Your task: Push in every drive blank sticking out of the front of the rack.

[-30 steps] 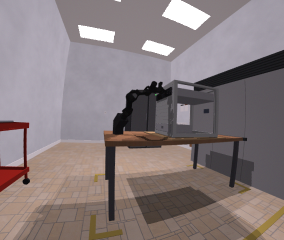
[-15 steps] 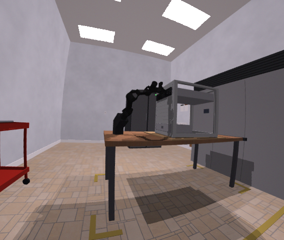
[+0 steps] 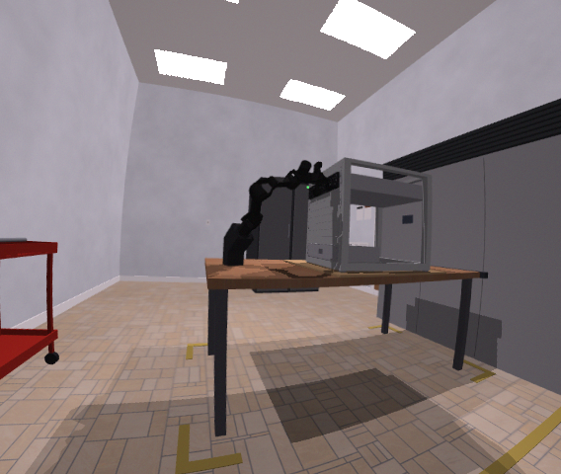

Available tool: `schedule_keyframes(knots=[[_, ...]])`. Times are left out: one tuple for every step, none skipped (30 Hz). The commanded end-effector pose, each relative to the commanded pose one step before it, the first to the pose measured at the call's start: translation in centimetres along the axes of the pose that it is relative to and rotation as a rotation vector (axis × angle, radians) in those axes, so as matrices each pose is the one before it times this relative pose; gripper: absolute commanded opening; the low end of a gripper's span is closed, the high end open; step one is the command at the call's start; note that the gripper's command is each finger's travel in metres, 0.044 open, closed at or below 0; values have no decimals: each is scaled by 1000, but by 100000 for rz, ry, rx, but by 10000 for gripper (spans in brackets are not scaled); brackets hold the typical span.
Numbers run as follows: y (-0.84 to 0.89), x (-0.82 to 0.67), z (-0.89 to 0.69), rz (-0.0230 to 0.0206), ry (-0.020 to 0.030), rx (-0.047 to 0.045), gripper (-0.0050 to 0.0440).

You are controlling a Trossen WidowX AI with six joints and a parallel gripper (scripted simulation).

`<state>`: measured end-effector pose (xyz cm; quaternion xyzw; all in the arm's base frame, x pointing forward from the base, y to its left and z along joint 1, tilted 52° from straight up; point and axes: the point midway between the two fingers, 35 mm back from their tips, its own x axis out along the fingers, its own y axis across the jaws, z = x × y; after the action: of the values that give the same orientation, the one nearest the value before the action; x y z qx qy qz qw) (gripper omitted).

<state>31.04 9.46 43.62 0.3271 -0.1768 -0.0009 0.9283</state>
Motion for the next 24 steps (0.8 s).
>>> schedule_keyframes(knots=[[276,213,169,462,-249,412,-50],[0,0,0,0,0,0,-50],[0,0,0,0,0,0,-50],[0,3,0,0,0,0,-50],[0,0,0,0,0,0,-50],[0,0,0,0,0,0,-50],[1,19,2,0,0,0,-50],[1,40,4,0,0,0,-50],[2,56,6,0,0,0,-50],[2,62,7,0,0,0,-50],[2,56,6,0,0,0,-50],[1,40,4,0,0,0,-50],[0,19,2,0,0,0,-50],[0,3,0,0,0,0,-50],[0,0,0,0,0,0,-50],[0,0,0,0,0,0,-50],[0,0,0,0,0,0,-50],[0,0,0,0,0,0,-50],[0,0,0,0,0,0,-50],[0,0,0,0,0,0,-50],[0,3,0,0,0,0,-50],[0,0,0,0,0,0,-50],[0,0,0,0,0,0,-50],[0,19,0,0,0,0,-50]])
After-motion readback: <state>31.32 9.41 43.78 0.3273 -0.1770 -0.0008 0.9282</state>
